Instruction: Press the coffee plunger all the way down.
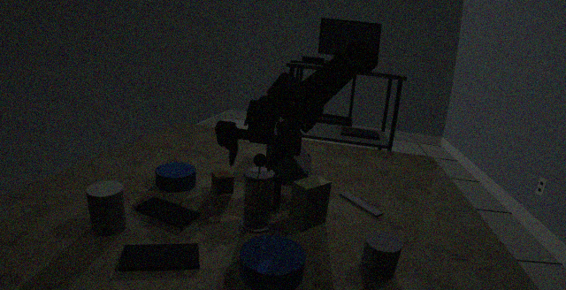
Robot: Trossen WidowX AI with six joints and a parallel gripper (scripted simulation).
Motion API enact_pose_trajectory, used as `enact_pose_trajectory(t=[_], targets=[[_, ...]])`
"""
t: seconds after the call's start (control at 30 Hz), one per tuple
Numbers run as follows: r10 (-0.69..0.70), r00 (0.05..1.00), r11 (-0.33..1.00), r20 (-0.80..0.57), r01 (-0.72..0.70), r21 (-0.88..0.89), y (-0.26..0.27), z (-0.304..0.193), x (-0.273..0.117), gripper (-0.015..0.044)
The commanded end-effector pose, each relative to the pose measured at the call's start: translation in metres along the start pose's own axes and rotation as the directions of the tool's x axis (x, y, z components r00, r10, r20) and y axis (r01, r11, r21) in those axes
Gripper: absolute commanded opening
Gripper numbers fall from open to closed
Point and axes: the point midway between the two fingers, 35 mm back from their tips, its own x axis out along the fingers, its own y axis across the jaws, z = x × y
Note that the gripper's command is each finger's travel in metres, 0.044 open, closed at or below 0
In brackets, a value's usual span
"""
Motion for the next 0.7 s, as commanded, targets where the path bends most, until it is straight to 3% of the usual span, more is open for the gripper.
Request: enact_pose_trajectory(t=[0.0, 0.17, 0.43, 0.67], targets=[[-0.005, 1.0, 1.0, 0.001, 0.005, -0.002, -0.001, 0.0, 0.0, 0.044], [-0.009, 1.0, 1.0, -0.005, 0.009, -0.003, -0.001, 0.01, -0.013, 0.044], [-0.006, 1.0, 1.0, -0.014, 0.006, 0.003, 0.009, 0.043, -0.081, 0.044], [-0.006, 1.0, 1.0, -0.014, 0.006, 0.003, 0.009, 0.042, -0.083, 0.044]])
